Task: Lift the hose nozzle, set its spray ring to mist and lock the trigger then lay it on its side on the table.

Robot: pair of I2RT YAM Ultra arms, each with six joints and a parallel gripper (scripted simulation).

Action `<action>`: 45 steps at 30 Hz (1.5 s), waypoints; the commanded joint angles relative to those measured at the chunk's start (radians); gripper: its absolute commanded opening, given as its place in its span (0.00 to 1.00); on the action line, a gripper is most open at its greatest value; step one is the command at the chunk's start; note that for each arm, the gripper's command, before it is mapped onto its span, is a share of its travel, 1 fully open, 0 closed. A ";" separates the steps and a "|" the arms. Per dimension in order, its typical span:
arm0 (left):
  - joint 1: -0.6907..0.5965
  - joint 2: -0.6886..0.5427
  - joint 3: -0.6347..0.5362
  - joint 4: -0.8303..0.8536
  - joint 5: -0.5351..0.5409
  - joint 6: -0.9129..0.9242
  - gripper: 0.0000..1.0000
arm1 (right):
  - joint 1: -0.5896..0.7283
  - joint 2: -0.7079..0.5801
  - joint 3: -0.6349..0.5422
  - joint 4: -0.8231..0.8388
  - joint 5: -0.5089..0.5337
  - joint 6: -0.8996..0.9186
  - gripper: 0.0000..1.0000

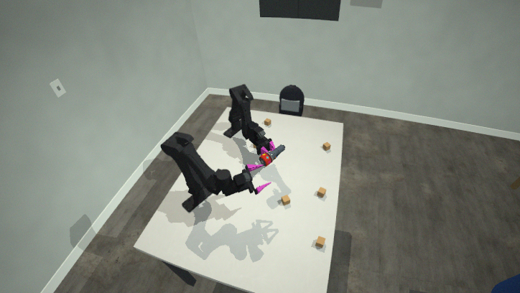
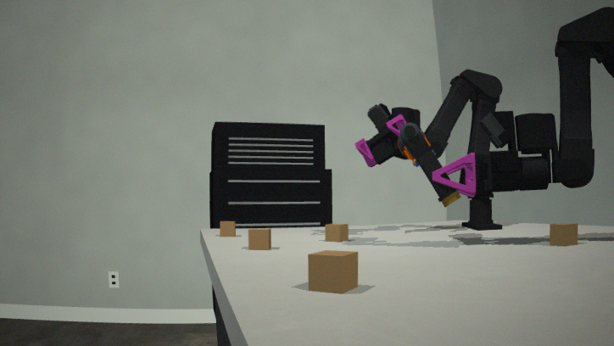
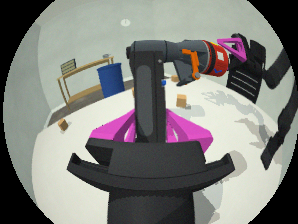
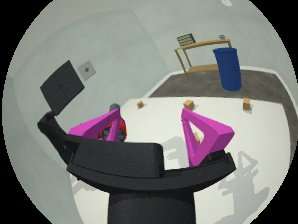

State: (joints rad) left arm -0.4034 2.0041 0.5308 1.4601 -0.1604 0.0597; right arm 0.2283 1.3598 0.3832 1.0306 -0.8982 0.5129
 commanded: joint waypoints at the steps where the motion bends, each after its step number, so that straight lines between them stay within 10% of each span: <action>1: -0.005 -0.038 0.042 0.111 -0.005 -0.006 0.35 | 0.024 0.023 -0.041 0.139 -0.100 0.050 0.88; 14: -0.005 -0.038 0.042 0.111 -0.005 -0.006 0.35 | 0.074 0.086 -0.183 0.354 -0.275 0.154 0.88; 45: -0.005 -0.038 0.042 0.111 -0.005 -0.006 0.35 | 0.201 0.116 -0.109 0.334 -0.110 0.138 0.88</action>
State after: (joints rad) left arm -0.4034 2.0041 0.5308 1.4601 -0.1604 0.0597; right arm 0.4095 1.5085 0.2371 1.3701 -1.0370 0.6655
